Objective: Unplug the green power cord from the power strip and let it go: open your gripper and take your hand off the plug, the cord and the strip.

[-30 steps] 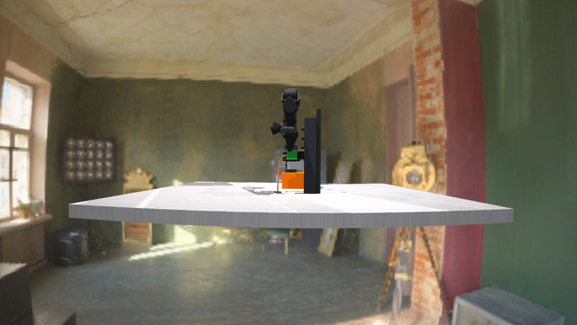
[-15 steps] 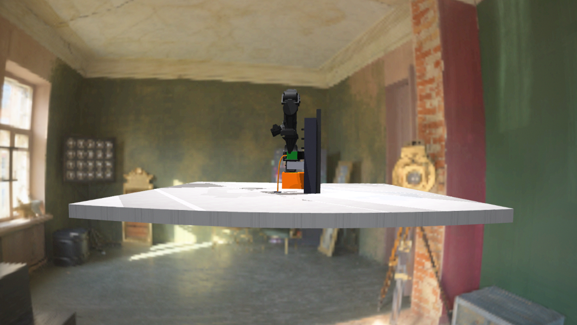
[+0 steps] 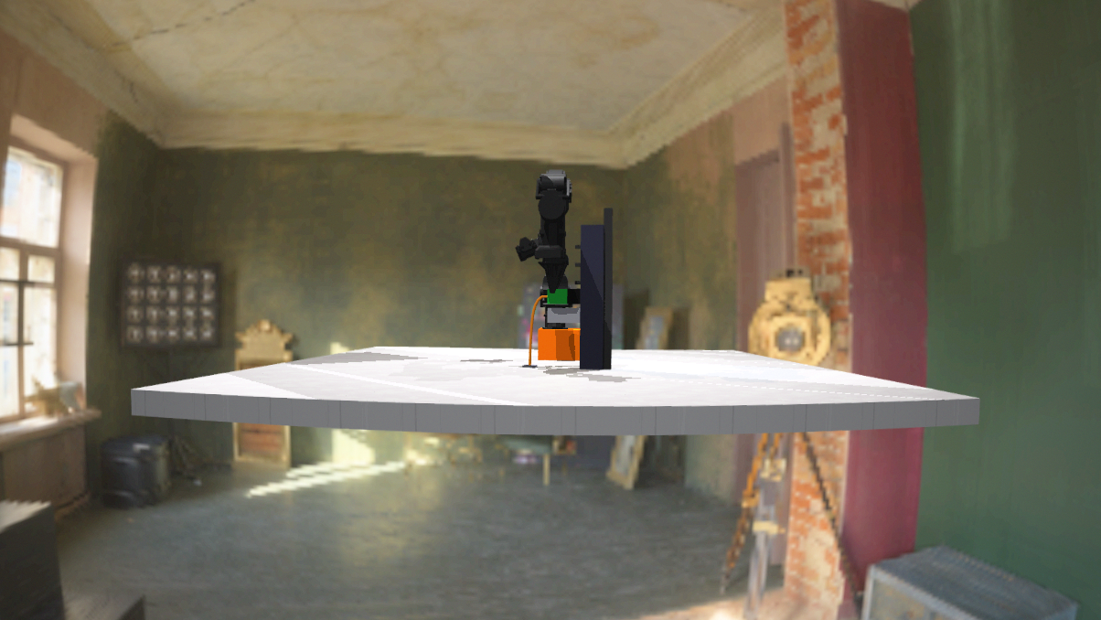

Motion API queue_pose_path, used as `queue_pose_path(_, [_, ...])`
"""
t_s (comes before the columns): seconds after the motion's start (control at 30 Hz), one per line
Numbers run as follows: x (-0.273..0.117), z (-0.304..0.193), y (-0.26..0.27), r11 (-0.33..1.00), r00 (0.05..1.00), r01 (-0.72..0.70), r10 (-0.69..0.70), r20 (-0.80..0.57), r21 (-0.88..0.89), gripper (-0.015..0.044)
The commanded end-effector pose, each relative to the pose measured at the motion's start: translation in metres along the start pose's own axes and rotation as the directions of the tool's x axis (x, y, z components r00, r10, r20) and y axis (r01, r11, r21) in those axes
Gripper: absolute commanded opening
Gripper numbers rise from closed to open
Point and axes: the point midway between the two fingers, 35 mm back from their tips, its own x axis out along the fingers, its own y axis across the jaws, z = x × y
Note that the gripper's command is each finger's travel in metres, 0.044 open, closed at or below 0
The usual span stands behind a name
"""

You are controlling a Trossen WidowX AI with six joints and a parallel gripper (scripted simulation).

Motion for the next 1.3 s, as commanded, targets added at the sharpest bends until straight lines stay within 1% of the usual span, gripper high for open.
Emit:
queue_pose_path(0.0, [0.000,0.012,0.001,1.000,1.000,0.000,0.000,0.015,0.004,0.0000])
queue_pose_path(1.03, [0.000,0.062,-0.003,1.000,1.000,0.002,-0.002,0.017,0.006,0.0000])
queue_pose_path(1.27, [0.000,0.054,-0.002,1.000,1.000,0.002,-0.002,0.015,0.007,0.0184])
